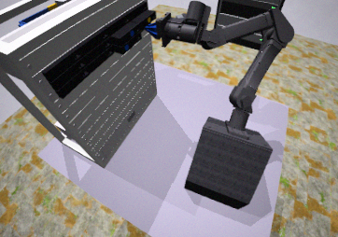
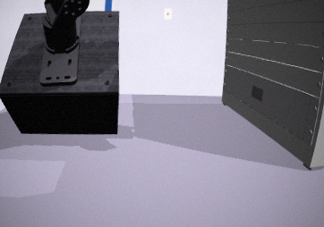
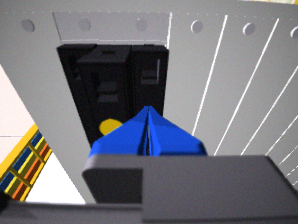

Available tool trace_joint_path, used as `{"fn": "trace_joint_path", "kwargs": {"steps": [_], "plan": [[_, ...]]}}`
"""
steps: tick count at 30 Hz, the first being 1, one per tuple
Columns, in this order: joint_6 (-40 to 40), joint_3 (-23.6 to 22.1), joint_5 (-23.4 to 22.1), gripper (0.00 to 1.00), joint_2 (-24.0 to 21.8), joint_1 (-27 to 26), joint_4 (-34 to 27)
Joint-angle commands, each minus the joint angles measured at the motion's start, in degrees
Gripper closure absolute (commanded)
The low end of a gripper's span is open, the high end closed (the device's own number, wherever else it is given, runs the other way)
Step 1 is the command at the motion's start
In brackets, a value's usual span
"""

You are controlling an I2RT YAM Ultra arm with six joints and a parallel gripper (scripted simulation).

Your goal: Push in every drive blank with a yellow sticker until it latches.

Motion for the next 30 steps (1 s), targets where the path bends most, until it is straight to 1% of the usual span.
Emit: {"fn": "trace_joint_path", "kwargs": {"steps": [1,30], "plan": [[-0.3,2.4,-0.9,1.00,0.3,0.0,1.7],[-0.3,2.9,-1.2,1.00,1.4,-0.3,1.9]]}}
